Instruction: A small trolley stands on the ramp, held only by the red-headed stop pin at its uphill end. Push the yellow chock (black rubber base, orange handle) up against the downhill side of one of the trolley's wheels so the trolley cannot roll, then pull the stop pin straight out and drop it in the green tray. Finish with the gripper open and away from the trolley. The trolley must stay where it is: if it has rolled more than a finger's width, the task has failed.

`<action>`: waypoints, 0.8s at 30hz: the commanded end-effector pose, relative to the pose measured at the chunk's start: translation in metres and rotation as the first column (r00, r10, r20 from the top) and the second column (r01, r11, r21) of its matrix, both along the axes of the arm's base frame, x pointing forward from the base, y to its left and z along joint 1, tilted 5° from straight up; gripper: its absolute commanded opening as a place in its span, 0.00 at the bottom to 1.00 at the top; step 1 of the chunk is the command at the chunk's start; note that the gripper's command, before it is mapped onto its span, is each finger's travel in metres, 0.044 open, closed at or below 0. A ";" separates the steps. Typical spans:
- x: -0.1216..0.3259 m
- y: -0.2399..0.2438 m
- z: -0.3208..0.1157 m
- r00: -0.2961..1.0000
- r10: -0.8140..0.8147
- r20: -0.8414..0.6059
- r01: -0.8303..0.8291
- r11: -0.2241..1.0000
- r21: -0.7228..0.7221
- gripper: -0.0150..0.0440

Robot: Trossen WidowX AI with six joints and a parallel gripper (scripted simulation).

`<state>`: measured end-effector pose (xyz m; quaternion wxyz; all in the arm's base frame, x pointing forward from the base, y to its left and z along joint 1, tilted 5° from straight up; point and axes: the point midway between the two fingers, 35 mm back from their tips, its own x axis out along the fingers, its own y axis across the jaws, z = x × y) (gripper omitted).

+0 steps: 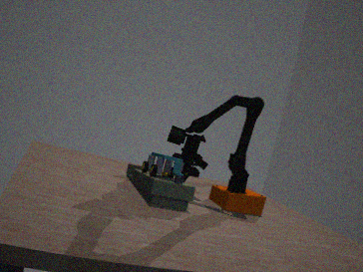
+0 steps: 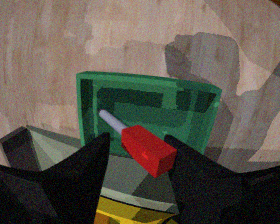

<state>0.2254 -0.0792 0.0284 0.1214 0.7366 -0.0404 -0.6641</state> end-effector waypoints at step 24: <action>-0.002 0.011 -0.011 1.000 -0.003 -0.001 0.003 1.000 -0.003 0.58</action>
